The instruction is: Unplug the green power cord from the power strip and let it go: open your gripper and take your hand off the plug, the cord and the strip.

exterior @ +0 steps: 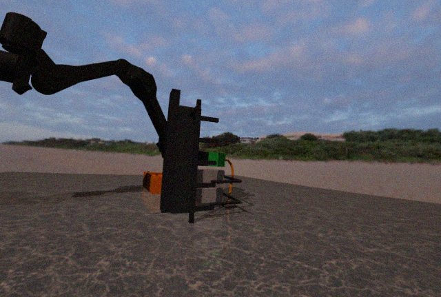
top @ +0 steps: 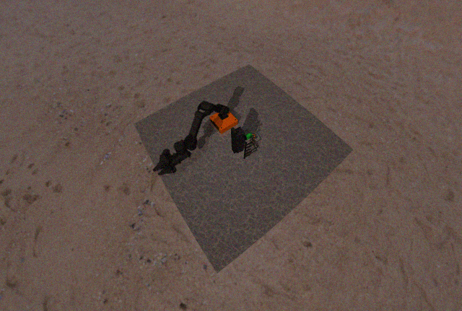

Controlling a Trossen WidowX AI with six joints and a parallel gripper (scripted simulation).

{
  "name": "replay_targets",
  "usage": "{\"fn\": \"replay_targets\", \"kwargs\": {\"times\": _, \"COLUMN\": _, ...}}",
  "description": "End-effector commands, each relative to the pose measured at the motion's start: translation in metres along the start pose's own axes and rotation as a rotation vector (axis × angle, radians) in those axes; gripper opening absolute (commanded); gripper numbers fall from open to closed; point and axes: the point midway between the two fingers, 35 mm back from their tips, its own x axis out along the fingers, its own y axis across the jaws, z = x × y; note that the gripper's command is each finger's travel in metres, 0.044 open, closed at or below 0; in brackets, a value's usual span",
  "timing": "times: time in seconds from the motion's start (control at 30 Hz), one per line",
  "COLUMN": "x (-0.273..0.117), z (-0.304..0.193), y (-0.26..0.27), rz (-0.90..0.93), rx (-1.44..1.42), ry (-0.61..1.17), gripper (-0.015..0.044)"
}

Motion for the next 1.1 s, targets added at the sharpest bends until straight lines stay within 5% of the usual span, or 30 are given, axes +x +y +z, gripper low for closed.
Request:
{"fn": "replay_targets", "kwargs": {"times": 0.0, "x": -0.001, "z": -0.001, "y": 0.0, "rz": -0.002, "rx": -0.005, "ry": 0.003, "gripper": 0.0374}}
{"fn": "replay_targets", "kwargs": {"times": 0.27, "x": -0.054, "z": -0.091, "y": -0.002, "rz": -0.079, "rx": -0.385, "ry": 0.24, "gripper": 0.0164}}
{"fn": "replay_targets", "kwargs": {"times": 0.67, "x": -0.168, "z": -0.199, "y": -0.006, "rz": -0.039, "rx": -0.947, "ry": 0.632, "gripper": 0.016}}
{"fn": "replay_targets", "kwargs": {"times": 1.07, "x": -0.366, "z": -0.269, "y": -0.021, "rz": 0.332, "rx": -1.7, "ry": 1.189, "gripper": 0.016}}
